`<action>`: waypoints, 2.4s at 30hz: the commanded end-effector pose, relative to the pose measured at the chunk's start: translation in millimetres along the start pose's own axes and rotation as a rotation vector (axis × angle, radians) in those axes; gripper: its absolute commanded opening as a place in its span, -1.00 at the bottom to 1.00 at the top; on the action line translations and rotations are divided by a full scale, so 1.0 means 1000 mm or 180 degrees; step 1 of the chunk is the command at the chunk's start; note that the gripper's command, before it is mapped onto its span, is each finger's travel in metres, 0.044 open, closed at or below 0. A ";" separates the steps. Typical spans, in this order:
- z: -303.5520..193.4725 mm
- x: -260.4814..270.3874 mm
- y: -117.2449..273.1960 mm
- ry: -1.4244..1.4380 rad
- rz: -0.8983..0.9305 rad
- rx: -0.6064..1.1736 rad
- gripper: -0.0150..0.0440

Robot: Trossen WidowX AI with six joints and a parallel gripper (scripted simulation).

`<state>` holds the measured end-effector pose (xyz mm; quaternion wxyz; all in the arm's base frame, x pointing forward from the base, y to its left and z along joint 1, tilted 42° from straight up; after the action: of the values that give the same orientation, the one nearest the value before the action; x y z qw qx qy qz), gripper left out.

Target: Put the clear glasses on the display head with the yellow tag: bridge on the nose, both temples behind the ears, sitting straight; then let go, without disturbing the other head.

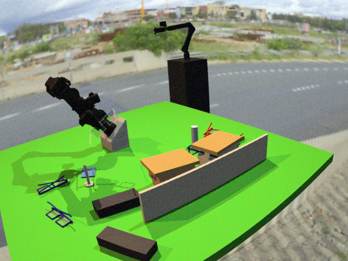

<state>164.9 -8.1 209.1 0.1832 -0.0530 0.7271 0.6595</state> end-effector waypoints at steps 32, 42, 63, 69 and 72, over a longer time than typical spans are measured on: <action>-0.018 0.074 0.044 0.2338 -0.1406 0.0162 -0.49; -0.012 0.093 0.048 0.3045 -0.1758 0.0577 -0.49; -0.014 0.091 0.049 0.2956 -0.1726 0.0550 -0.49; -0.014 0.091 0.049 0.2949 -0.1720 0.0543 -0.49; -0.015 0.088 0.049 0.2889 -0.1665 0.0485 -0.49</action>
<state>62.2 -0.5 225.3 0.0096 -0.5087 0.7419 0.4367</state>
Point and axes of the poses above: the point midway between the two fingers, 35 mm back from their tips, its own y axis back along the fingers, its own x axis across the jaws, z = x × y, the point moved 3 cm from there along y, back along the fingers, and after that the axes turned 3 degrees about y, right-handed, at the moved point
